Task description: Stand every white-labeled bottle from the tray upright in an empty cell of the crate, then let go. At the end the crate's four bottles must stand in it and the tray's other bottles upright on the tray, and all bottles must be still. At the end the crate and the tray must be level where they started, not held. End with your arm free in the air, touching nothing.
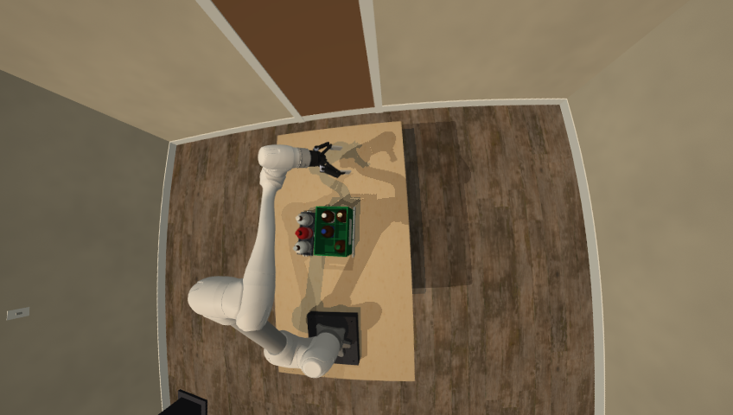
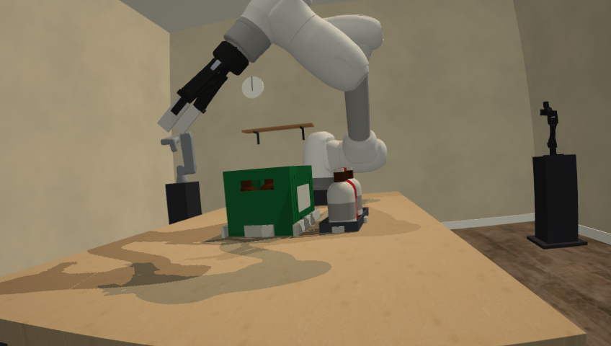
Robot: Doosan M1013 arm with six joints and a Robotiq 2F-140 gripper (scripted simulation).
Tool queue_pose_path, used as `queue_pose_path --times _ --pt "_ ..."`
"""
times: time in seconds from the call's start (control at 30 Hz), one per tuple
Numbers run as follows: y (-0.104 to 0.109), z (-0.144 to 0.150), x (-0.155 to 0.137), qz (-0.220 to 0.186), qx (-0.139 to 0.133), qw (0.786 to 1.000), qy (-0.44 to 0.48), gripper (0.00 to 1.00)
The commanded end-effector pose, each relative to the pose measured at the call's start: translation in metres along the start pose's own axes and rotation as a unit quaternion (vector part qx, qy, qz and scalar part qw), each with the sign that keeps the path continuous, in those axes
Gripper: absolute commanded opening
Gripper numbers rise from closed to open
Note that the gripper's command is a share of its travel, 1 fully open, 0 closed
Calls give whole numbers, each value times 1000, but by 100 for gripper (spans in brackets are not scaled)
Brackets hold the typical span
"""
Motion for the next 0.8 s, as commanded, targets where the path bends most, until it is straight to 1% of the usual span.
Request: queue_pose_path --times 0.0,0.03,0.07,0.13,0.17,0.23,0.27,0.37,0.4,0.47,0.5,0.6,0.63,0.73,0.77 --pt "16 30 12 -33 -8 998 47 100" --pt "16 30 12 -33 -8 998 47 100" --pt "27 50 18 -54 -10 995 78 100" --pt "27 50 18 -54 -10 995 78 100" --pt "40 71 23 -76 -10 991 110 100" --pt "40 71 23 -76 -10 991 110 100" --pt "52 94 28 -99 -8 985 144 100" --pt "52 94 28 -99 -8 985 144 100" --pt "66 117 32 -123 -2 976 178 100" --pt "66 117 32 -123 -2 976 178 100" --pt "80 141 34 -146 6 966 213 100" --pt "80 141 34 -146 6 966 213 100" --pt "95 166 36 -170 17 954 248 100" --pt "95 166 36 -170 17 954 248 100" --pt "110 191 37 -193 31 939 282 100"
Point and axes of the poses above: the point where the finger pads meet when closed, its own y axis back along the fingers, its own z axis across the jaws, x = y × z, the point moved 7 cm from there along y, back along the fingers, and after that the axes turned 9 degrees about -y, right-handed, at the moved point
